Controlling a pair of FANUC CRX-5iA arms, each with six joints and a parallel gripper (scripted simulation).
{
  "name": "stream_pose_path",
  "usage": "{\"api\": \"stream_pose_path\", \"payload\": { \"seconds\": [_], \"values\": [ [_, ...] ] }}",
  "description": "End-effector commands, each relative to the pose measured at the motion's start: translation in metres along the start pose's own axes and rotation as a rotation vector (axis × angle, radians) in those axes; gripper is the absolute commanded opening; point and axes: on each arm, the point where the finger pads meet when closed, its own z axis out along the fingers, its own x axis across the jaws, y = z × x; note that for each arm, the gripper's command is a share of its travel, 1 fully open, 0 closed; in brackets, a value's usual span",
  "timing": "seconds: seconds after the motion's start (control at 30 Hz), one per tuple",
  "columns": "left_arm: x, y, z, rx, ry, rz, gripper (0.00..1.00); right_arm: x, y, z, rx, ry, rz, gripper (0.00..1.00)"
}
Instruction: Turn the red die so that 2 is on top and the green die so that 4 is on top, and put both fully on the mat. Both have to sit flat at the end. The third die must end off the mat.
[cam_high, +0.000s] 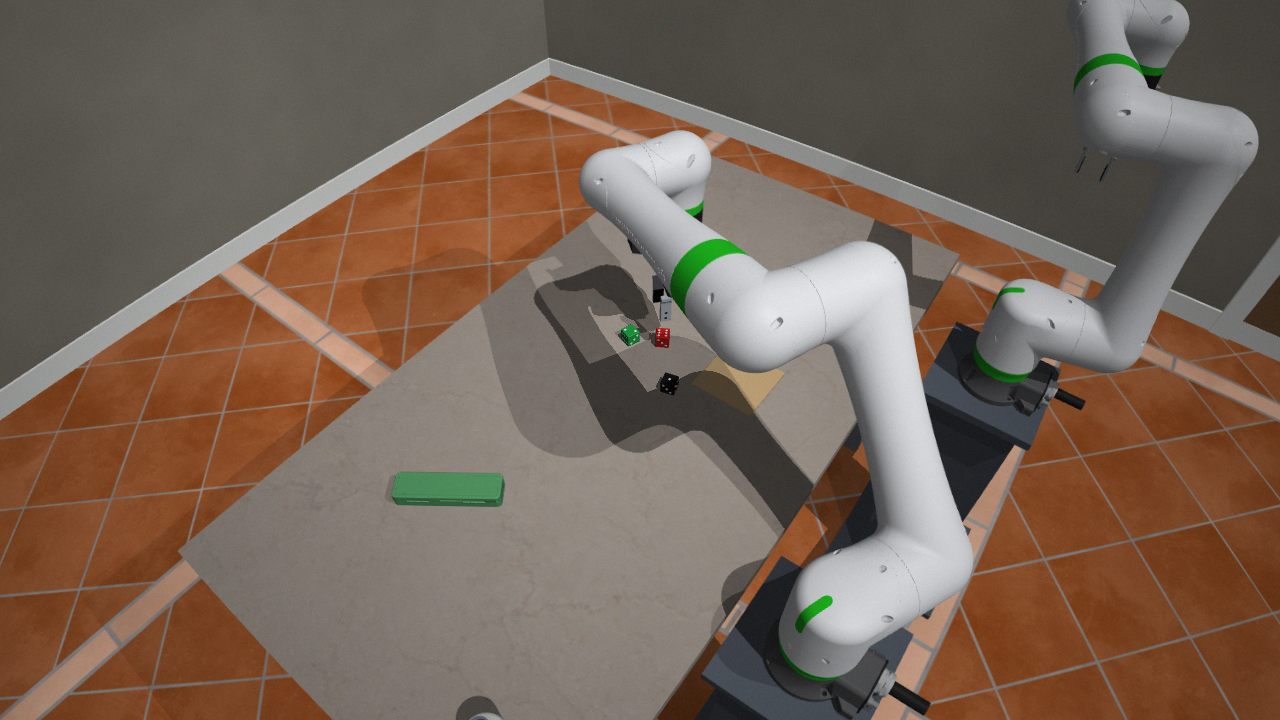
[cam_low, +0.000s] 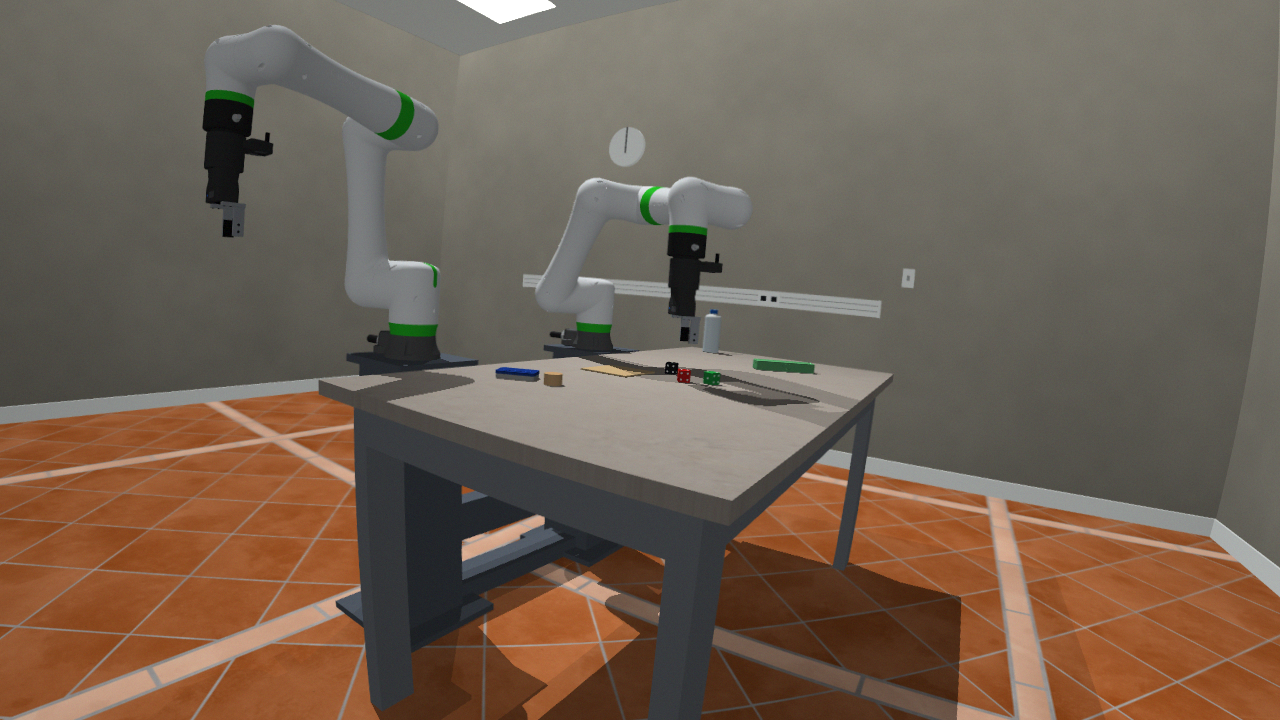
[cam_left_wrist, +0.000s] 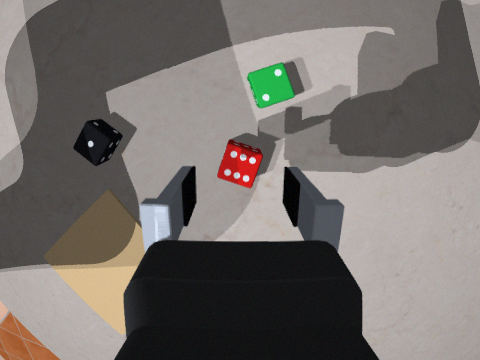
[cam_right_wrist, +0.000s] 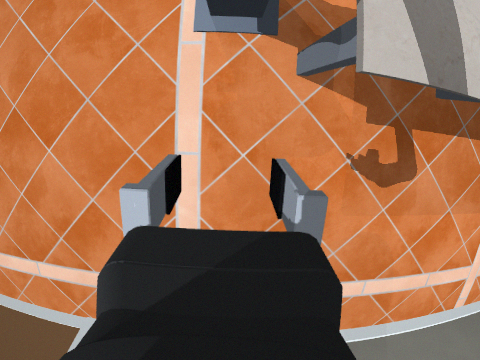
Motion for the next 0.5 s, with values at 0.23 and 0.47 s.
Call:
{"api": "stream_pose_path", "payload": {
  "seconds": [0.23, 0.47],
  "values": [
    [0.0011, 0.0047, 0.0077, -0.004, 0.01, 0.318, 1.0, -0.0002, 0.0003, -0.0009, -0.002, 0.0, 0.0, 1.0],
    [0.0011, 0.0047, 0.0077, -0.004, 0.01, 0.318, 0.87, -0.0002, 0.0003, -0.0009, -0.002, 0.0, 0.0, 1.0]
  ]
}}
